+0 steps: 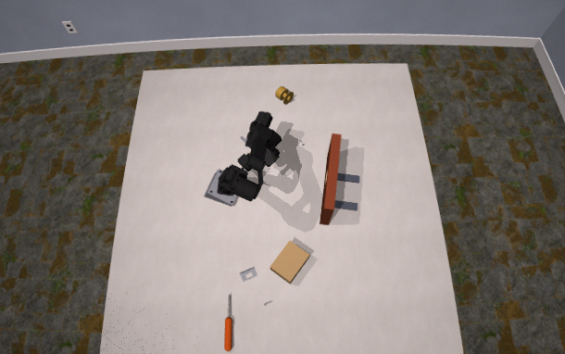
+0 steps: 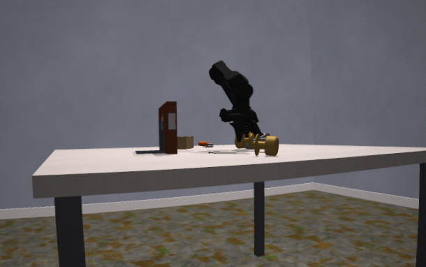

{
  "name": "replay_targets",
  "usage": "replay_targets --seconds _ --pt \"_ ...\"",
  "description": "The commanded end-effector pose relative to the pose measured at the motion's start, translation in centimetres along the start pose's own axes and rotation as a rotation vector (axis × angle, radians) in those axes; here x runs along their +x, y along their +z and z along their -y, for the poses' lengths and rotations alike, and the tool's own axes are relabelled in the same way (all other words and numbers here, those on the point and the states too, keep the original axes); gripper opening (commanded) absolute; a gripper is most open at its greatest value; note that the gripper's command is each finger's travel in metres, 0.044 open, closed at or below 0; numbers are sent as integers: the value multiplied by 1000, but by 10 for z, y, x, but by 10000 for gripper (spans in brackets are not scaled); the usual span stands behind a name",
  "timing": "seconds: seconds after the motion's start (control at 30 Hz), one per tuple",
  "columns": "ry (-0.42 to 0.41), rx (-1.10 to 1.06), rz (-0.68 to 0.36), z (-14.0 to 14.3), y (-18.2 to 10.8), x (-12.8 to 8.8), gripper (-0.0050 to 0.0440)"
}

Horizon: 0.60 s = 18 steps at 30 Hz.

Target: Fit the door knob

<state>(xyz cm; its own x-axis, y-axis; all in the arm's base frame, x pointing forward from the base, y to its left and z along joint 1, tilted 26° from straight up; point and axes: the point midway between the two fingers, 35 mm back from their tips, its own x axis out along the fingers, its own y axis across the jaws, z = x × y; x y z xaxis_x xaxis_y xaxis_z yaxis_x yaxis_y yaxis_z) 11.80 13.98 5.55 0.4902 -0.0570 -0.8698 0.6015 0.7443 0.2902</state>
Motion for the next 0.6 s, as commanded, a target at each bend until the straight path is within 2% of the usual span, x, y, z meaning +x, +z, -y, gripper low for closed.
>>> replay_targets --seconds 0.0,0.23,0.47,0.57 --pt "18 12 -8 -5 -1 -5 0" --pt "9 11 -7 -6 -1 -5 0" --pt "-100 1 -5 -9 -1 -5 0" --pt "-118 0 -4 -9 -1 -4 0"
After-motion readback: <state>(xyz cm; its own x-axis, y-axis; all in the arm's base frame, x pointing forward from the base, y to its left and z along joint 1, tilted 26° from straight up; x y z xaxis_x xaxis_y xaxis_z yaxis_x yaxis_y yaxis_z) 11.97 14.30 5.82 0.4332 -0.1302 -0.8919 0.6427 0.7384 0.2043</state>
